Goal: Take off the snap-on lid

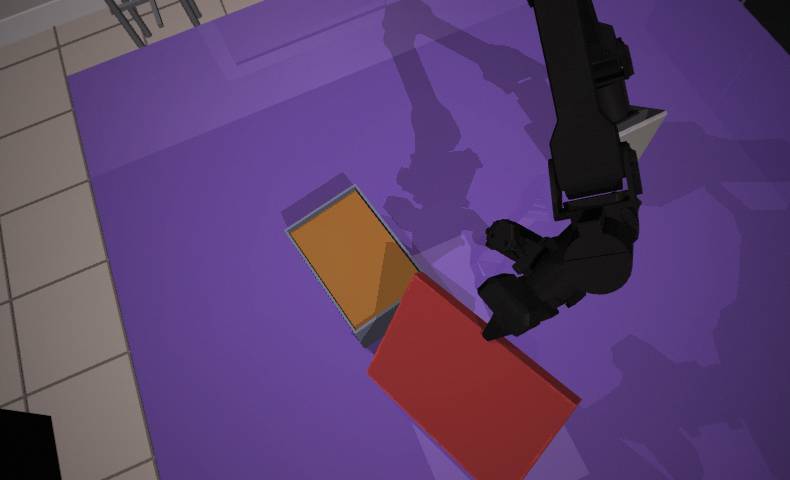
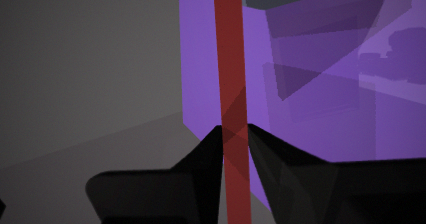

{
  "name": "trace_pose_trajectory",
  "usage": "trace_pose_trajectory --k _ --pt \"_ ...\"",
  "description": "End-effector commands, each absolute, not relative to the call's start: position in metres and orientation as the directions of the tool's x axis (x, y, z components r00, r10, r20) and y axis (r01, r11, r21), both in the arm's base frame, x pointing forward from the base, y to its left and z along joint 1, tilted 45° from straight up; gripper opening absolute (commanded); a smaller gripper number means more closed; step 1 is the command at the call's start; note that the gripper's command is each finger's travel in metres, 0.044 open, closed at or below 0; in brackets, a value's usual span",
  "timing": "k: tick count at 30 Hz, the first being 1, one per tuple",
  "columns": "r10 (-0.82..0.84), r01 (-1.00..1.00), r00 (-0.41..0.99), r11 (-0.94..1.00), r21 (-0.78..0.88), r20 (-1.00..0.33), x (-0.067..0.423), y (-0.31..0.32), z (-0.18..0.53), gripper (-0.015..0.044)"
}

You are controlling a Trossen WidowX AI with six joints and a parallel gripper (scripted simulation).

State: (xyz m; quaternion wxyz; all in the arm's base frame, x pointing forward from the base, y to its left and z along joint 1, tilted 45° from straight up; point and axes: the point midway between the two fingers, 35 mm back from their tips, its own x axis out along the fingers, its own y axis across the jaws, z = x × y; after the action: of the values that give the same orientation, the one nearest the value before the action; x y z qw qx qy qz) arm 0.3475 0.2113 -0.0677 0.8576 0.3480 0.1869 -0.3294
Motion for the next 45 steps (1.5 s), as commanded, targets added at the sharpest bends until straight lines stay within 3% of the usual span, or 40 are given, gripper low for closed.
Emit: trace_pose_trajectory --k 1,45 --pt "-0.427 0.685 0.724 0.535 0.494 -0.542 0.349 0.223 -0.068 0.0" --pt "-0.426 0.685 0.725 0.535 0.495 -0.542 0.342 0.216 -0.098 0.0"
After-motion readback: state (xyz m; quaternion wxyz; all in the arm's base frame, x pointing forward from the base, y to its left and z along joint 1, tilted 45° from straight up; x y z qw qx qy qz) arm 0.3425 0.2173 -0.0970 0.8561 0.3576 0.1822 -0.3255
